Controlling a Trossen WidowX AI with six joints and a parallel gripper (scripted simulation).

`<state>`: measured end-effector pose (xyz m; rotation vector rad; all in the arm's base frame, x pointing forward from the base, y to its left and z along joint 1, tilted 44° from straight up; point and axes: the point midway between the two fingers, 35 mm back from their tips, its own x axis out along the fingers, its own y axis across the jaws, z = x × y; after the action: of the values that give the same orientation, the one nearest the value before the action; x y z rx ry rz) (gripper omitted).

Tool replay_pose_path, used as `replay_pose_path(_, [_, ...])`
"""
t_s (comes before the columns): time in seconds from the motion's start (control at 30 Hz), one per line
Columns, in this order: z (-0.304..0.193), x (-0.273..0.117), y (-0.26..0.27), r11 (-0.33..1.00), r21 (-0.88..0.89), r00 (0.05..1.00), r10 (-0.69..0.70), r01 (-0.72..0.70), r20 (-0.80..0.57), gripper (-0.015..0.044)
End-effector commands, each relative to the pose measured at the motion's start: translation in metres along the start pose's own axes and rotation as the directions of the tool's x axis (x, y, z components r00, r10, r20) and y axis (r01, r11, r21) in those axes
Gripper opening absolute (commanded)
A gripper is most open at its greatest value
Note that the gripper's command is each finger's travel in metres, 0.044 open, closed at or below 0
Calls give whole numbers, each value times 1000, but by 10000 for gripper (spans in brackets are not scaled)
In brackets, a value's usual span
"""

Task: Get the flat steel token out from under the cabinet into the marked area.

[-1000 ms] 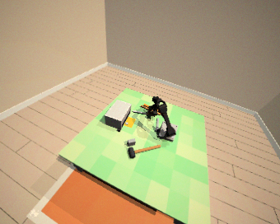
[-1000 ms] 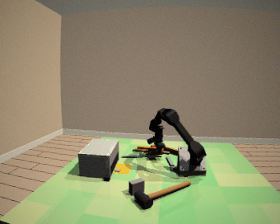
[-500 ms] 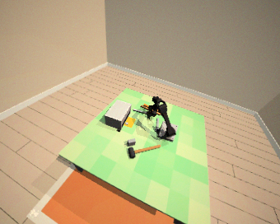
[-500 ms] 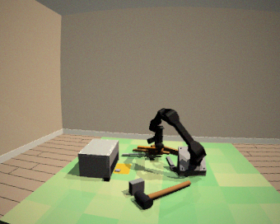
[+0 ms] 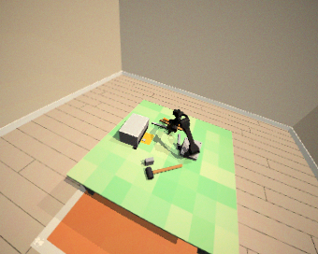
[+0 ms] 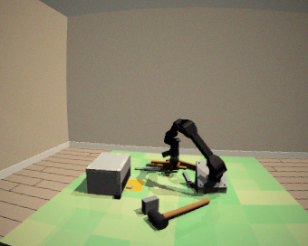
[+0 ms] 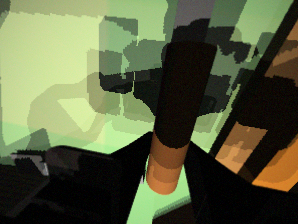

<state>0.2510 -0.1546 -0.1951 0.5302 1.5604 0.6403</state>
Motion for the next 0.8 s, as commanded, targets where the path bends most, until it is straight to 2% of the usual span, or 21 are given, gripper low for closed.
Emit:
replay_pose_path(0.0, [2,-4,-3,999,34,1000,-6,5,14,0])
replay_pose_path(0.77, [2,-4,-3,976,216,1000,-6,3,14,0])
